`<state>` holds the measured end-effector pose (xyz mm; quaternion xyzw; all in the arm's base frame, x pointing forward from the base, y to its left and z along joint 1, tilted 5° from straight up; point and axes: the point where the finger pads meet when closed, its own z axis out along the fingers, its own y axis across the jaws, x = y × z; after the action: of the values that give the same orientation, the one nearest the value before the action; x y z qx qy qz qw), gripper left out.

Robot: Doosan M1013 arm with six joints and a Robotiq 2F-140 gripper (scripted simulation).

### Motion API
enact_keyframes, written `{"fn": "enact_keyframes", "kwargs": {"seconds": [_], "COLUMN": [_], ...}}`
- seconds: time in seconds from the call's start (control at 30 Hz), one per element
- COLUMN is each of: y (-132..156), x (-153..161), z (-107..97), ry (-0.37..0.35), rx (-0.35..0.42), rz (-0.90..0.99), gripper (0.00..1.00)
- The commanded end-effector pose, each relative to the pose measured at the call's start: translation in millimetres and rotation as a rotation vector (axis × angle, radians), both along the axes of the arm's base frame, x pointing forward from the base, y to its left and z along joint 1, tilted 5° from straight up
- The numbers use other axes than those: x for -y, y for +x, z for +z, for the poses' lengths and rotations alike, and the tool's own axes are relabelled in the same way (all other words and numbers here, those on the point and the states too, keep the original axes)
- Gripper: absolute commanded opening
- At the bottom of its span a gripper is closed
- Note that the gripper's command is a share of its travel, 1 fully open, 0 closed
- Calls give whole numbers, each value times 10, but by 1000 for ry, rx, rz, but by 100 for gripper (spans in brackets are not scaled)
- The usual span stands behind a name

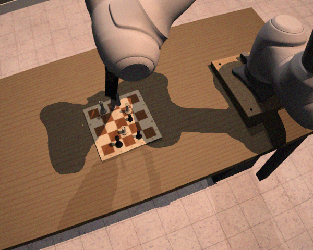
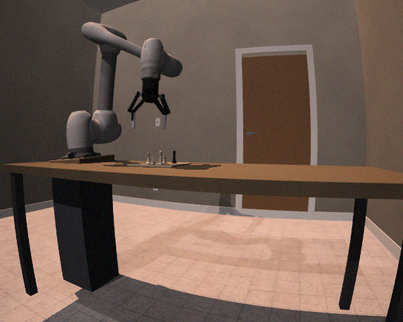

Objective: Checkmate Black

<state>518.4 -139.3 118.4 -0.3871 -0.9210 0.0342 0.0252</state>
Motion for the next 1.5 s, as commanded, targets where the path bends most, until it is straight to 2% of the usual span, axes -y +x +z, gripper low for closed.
{"fn": "enact_keyframes", "kwargs": {"seconds": [0.0,0.43,0.73,0.93,1.13,1.2,1.27,1.47], "y": [-5,-5,-6,-7,-9,-9,-10,-14], "x": [-1,-1,-1,-1,-2,-2,-2,-2], "z": [2,1,-3,-12,-27,-27,-33,-55], "ry": [-1,-1,7,22,45,45,58,67], "rx": [3,3,-2,-11,-27,-27,-34,-54], "rz": [-1,8,108,325,658,658,825,1114], "gripper": [100,100,100,100,100,100,100,100]}}
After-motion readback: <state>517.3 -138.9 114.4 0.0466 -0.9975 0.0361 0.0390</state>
